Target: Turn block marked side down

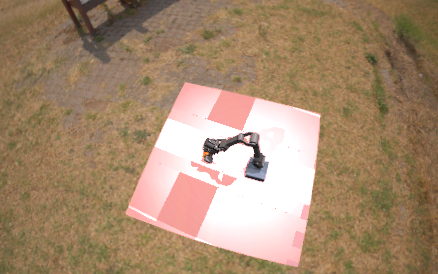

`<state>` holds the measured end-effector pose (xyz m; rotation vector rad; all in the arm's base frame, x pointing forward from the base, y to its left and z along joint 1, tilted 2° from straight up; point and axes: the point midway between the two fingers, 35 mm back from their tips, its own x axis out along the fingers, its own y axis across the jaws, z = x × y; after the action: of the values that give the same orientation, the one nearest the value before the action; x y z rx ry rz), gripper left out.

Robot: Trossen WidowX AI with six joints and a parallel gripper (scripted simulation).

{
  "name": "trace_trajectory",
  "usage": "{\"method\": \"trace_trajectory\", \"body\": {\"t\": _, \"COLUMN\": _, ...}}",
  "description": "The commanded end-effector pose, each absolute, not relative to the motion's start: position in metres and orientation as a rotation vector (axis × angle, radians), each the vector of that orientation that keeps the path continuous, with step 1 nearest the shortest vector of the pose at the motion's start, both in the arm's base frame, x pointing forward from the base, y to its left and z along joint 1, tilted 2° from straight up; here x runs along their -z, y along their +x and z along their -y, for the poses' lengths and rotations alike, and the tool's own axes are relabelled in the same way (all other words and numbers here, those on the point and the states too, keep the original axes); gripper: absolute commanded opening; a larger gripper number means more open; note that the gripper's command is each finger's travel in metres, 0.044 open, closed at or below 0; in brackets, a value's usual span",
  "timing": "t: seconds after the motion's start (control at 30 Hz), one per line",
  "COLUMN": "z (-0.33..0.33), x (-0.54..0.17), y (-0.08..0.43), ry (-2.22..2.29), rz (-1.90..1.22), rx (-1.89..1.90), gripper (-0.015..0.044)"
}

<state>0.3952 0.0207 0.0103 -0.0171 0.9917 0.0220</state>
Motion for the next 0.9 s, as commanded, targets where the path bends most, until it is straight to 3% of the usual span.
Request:
{"method": "trace_trajectory", "body": {"t": 0.0, "z": -0.020, "x": -0.007, "y": 0.396, "ry": -0.019, "rz": -0.962, "rx": -0.018, "gripper": 0.0000}}
{"method": "trace_trajectory", "body": {"t": 0.87, "z": -0.021, "x": 0.033, "y": 0.407, "ry": -0.016, "rz": -0.589, "rx": -0.022, "gripper": 0.0000}}
